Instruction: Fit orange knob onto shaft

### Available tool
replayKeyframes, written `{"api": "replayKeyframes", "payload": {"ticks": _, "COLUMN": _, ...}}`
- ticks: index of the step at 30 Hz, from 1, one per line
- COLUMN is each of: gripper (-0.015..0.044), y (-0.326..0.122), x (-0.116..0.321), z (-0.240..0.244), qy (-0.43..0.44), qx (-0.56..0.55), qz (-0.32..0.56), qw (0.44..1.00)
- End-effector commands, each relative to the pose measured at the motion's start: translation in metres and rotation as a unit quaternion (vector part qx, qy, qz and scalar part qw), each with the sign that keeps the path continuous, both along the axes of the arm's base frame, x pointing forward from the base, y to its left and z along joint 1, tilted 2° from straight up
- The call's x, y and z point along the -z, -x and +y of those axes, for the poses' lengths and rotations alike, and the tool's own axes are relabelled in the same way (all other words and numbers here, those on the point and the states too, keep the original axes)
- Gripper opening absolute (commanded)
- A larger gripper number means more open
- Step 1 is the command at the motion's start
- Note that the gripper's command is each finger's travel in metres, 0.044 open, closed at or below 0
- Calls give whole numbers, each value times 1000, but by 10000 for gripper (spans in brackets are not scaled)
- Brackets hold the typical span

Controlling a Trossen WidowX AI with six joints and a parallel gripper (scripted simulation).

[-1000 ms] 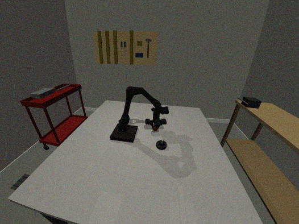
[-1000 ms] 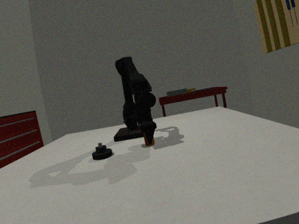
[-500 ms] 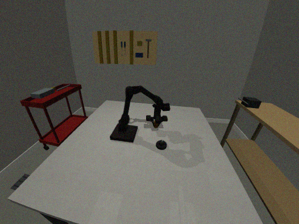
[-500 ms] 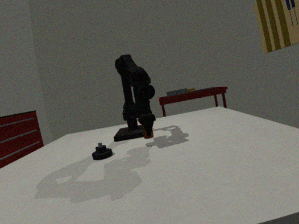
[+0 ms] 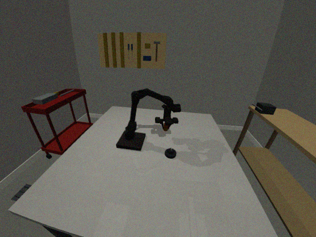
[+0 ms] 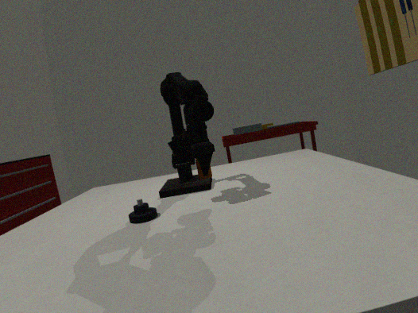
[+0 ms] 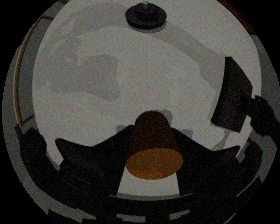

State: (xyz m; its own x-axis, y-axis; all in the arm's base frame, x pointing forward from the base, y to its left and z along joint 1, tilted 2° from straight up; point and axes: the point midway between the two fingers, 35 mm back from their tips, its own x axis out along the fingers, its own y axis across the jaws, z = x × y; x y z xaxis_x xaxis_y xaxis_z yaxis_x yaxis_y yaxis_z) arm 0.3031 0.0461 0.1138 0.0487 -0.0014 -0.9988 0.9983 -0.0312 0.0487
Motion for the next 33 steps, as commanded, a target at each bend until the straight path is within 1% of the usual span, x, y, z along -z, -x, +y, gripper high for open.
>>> {"api": "replayKeyframes", "payload": {"ticks": 1, "gripper": 0, "y": -1, "x": -19, "z": 0, "qy": -3, "qx": -3, "qz": -9, "qw": 1000}}
{"api": "replayKeyframes", "payload": {"ticks": 14, "gripper": 0, "y": 4, "x": -58, "z": -1, "qy": -3, "qx": -3, "qz": -9, "qw": 1000}}
{"api": "replayKeyframes", "payload": {"ticks": 19, "gripper": 0, "y": 3, "x": -58, "z": -2, "qy": -3, "qx": -3, "qz": -9, "qw": 1000}}
{"api": "replayKeyframes", "payload": {"ticks": 33, "gripper": 0, "y": -11, "x": -49, "z": -38, "qy": -2, "qx": -3, "qz": -10, "qw": 1000}}
